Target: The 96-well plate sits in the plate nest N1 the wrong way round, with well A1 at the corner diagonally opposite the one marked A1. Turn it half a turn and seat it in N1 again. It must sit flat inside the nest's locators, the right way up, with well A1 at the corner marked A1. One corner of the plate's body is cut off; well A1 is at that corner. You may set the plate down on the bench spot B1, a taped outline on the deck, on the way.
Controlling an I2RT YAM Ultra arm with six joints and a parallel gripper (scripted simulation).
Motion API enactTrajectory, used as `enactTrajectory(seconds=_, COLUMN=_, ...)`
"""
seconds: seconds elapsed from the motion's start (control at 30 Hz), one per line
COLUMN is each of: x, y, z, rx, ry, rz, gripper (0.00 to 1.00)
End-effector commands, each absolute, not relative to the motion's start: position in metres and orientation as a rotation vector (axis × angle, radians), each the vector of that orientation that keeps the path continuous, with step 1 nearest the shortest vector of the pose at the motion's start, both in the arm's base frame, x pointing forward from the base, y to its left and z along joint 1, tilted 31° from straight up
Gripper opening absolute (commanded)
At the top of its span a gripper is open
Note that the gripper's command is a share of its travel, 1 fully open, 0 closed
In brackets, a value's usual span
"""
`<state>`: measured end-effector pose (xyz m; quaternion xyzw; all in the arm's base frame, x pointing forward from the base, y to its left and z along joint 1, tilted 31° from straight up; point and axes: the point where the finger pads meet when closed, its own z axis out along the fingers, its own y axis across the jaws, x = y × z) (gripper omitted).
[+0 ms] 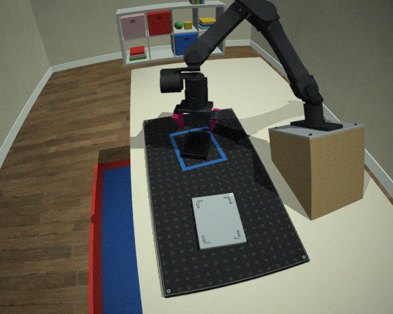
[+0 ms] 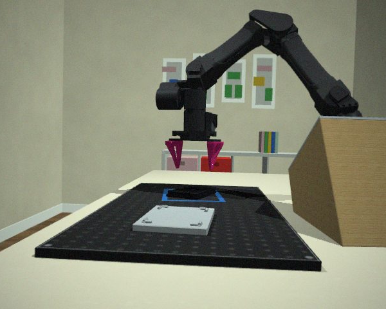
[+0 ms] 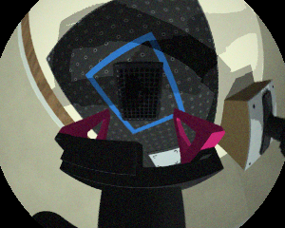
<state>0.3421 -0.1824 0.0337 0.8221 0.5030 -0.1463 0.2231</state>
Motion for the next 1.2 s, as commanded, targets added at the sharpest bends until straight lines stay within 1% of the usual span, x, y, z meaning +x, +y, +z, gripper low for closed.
enactTrajectory(seconds=0.0, x=0.347, y=-0.183, z=0.035, rx=2.254, ry=1.389, rz=-0.382, gripper=1.0)
enactTrajectory(seconds=1.17, x=0.348, y=-0.209, z=-0.009, rx=2.253, ry=1.389, rz=-0.382, gripper=1.0)
